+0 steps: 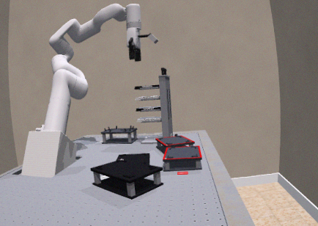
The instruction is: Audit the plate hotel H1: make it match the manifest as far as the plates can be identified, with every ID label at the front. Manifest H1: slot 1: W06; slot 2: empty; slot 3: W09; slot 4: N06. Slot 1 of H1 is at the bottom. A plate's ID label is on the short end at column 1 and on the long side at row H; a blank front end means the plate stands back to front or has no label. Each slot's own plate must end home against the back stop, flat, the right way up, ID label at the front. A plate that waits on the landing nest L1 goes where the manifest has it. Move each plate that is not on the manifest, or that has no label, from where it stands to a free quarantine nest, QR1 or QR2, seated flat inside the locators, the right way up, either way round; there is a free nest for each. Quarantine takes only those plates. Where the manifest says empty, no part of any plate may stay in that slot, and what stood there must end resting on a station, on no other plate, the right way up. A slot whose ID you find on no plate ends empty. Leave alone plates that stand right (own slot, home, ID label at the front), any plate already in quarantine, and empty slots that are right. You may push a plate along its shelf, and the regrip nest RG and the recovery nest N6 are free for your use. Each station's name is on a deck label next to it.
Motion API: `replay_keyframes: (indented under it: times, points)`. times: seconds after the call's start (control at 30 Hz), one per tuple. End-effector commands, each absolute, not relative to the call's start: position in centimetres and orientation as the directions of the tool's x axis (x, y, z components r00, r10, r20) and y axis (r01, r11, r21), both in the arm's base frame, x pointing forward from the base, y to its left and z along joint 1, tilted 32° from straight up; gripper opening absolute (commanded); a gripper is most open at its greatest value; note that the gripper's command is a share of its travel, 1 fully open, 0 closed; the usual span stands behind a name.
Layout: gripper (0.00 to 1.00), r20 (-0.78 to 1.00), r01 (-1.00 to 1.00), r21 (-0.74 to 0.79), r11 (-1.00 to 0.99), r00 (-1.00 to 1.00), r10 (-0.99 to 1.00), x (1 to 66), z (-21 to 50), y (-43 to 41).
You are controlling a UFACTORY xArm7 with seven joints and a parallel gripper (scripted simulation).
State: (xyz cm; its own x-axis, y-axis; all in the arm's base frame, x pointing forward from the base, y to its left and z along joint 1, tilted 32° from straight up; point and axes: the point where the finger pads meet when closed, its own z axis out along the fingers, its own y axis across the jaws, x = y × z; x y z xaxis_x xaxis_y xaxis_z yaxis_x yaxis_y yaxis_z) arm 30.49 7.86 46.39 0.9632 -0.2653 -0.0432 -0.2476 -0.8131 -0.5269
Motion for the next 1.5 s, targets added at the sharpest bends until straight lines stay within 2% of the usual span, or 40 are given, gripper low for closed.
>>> replay_keyframes:
  times: [0.0,1.47]
  points:
    - [1.0,-0.04,-0.247,-0.528,-0.813,0.963,-0.267,29.4,46.8,8.4]
    - [1.0,-0.041,-0.247,-0.528,-0.812,0.963,-0.266,18.4,49.0,14.3]
